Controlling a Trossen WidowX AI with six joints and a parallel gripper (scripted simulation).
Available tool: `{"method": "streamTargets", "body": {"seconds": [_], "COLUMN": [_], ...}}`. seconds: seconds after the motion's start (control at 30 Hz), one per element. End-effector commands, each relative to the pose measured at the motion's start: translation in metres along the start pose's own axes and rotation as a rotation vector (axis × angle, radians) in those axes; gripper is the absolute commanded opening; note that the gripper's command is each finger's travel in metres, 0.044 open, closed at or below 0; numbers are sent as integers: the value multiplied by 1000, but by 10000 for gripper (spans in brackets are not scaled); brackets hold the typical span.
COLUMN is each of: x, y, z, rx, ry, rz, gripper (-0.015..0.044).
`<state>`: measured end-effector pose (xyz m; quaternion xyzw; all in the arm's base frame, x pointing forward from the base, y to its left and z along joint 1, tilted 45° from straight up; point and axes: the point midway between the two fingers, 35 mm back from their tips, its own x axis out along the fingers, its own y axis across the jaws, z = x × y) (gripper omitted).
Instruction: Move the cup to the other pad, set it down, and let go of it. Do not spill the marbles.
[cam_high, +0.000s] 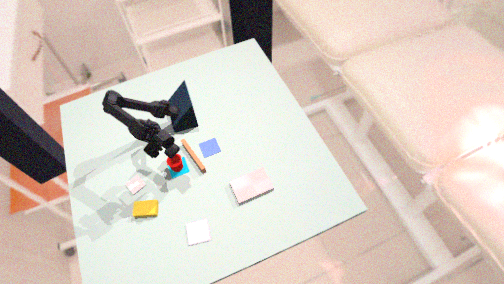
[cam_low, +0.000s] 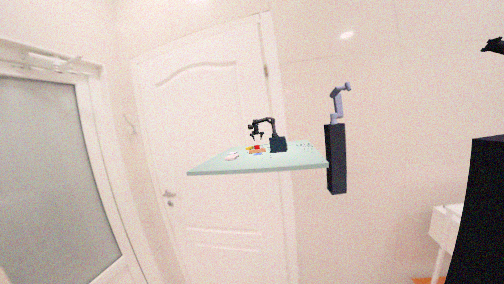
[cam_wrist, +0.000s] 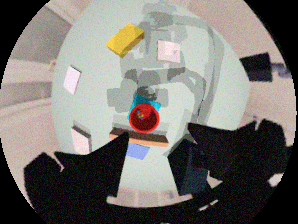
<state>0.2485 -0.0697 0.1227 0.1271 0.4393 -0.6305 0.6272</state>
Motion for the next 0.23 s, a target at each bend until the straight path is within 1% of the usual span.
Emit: {"method": "streamTargets", "body": {"seconds": [0.0,0.2], "x": [-9,-8], "y": [0,0], "z": [0,1], "rx": [3,0], "ry": [6,0], "rz": [-5,0], "gripper": [440,440]}}
